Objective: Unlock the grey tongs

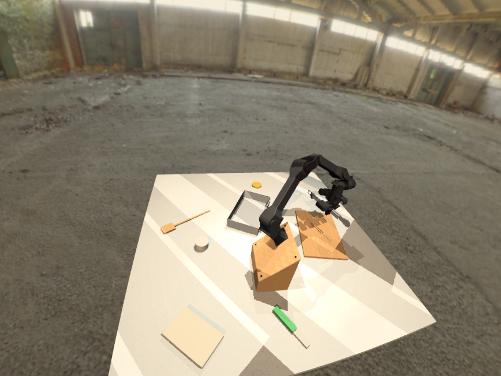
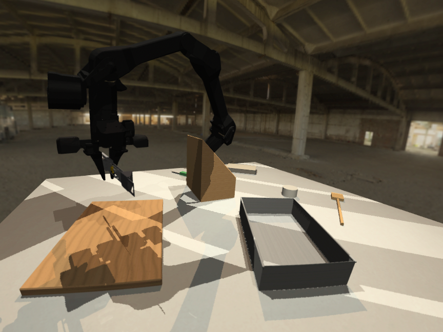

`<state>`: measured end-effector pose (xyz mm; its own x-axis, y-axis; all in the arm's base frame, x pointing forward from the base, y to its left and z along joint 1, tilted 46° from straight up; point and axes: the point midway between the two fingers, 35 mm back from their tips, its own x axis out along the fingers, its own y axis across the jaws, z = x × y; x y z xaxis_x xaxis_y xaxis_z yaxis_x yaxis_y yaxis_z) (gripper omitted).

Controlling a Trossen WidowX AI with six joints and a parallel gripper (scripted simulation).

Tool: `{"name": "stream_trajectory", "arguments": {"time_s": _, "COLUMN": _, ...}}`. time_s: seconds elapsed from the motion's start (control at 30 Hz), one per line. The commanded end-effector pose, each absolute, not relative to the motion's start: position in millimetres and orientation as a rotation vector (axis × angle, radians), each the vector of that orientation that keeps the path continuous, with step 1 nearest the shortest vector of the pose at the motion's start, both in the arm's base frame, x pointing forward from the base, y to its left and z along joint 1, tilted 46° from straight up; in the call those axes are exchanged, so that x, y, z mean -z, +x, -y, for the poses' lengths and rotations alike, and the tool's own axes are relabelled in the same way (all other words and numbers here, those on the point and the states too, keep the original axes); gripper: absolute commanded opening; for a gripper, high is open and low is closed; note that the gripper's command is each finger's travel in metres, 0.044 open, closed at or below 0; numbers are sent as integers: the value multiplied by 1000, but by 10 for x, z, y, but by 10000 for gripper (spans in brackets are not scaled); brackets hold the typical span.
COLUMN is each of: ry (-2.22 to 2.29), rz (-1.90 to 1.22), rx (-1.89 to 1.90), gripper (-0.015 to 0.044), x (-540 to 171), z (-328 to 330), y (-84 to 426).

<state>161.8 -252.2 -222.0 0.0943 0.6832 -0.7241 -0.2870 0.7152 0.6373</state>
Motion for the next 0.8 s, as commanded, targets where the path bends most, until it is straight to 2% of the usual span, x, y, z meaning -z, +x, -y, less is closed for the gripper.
{"name": "stream_trajectory", "arguments": {"time_s": 0.0, "ry": 381, "rz": -1291, "rx": -737, "gripper": -150, "x": 2266, "z": 2485, "y": 1631}}
{"name": "stream_trajectory", "arguments": {"time_s": 0.77, "ry": 382, "rz": -1301, "rx": -725, "gripper": -150, "x": 2551, "z": 2230, "y": 1693}}
